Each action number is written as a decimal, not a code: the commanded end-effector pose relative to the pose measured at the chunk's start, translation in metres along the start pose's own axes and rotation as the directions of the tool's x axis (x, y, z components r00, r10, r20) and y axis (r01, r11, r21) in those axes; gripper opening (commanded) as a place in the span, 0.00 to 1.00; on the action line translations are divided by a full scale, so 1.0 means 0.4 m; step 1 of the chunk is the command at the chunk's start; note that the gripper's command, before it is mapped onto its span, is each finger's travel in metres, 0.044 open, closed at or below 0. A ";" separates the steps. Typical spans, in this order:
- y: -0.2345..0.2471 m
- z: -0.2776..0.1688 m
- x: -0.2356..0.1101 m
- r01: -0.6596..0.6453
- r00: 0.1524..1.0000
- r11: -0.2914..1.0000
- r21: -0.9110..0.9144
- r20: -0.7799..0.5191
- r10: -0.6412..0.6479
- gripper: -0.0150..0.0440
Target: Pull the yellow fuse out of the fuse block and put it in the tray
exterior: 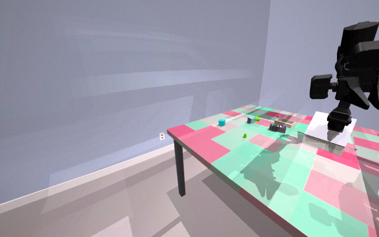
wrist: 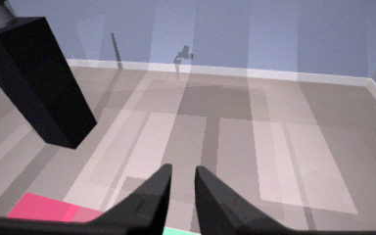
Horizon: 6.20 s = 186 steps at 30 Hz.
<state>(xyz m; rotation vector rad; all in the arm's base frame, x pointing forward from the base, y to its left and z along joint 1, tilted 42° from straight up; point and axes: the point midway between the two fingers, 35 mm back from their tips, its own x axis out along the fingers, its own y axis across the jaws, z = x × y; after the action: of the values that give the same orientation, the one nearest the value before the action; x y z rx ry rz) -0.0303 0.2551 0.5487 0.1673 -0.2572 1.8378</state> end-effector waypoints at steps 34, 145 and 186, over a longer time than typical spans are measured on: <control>-0.701 -0.953 -0.714 0.810 0.329 -0.387 0.441 -0.888 -0.321 0.37; -0.526 -1.228 -1.057 0.009 0.412 -0.984 0.177 -0.898 -0.157 0.25; -0.518 -1.183 -1.078 0.006 0.413 -0.984 0.176 -0.897 -0.158 0.25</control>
<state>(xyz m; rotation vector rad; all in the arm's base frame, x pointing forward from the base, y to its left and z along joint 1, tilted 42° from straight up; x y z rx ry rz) 0.2969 0.0346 0.0032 1.5206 1.6814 -0.4364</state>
